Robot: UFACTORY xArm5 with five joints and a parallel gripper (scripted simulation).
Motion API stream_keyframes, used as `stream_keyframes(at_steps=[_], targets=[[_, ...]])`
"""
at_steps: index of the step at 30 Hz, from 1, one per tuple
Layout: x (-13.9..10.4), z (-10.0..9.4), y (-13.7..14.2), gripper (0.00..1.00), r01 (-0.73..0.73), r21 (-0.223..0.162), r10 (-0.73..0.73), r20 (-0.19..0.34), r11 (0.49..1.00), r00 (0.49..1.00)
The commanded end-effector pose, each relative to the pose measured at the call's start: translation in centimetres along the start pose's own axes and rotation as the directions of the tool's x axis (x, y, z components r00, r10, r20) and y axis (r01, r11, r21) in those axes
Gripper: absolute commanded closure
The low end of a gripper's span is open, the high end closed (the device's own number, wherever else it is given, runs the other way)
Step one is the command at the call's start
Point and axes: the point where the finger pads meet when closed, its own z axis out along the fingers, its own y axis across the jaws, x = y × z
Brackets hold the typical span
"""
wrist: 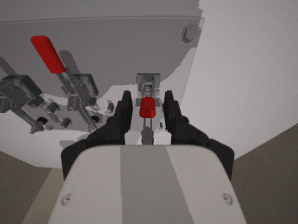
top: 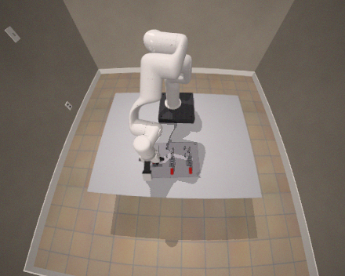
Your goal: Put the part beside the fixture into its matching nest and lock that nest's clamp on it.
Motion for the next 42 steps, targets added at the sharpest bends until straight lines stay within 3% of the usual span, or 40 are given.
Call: stream_keyframes(at_steps=[1,17,18,42], targets=[[0.14,0.22,0.05,0.53,0.0,-0.001,0.0,-0.003,1.0,1.0],[0.14,0.24,0.05,0.53,0.0,-0.001,0.0,-0.003,1.0,1.0],[0.14,0.24,0.05,1.0,0.0,-0.001,0.0,-0.003,1.0,1.0],[0.14,0.24,0.05,1.0,0.0,-0.001,0.0,-0.003,1.0,1.0]])
